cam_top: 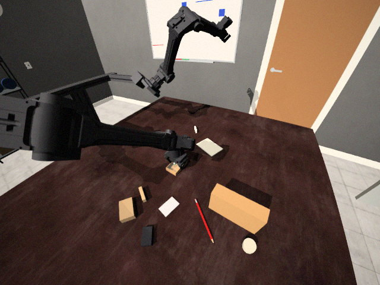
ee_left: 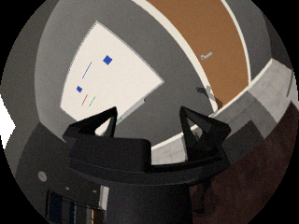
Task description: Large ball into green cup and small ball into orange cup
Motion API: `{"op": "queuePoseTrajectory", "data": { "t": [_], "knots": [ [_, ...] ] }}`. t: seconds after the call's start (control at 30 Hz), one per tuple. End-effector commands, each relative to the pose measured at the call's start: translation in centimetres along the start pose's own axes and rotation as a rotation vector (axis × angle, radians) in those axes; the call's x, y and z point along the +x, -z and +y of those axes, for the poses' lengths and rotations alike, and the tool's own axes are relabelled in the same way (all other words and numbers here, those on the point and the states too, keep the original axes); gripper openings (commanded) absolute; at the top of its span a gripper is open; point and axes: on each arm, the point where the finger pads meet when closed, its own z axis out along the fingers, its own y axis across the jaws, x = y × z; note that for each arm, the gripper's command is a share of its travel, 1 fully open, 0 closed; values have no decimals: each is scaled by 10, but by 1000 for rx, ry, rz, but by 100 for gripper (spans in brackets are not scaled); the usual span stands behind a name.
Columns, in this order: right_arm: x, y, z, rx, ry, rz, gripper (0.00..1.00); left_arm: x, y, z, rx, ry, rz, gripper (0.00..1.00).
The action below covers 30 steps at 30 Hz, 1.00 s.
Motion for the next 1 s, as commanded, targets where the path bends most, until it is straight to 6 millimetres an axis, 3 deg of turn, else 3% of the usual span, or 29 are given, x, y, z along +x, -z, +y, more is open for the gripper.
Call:
{"op": "queuePoseTrajectory", "data": {
  "t": [0.0, 0.03, 0.07, 0.97],
  "knots": [
    [-3, -1, -8, 12, -10, -6, 68, -41, 6, 5, -14, 7, -58, 100],
    [-3, -1, -8, 12, -10, -6, 68, -41, 6, 5, -14, 7, -58, 100],
    [-3, -1, -8, 12, -10, -6, 85, -41, 6, 5, -14, 7, -58, 100],
    [-3, -1, -8, 12, -10, -6, 85, -41, 6, 5, -14, 7, -58, 100]
  ]
}}
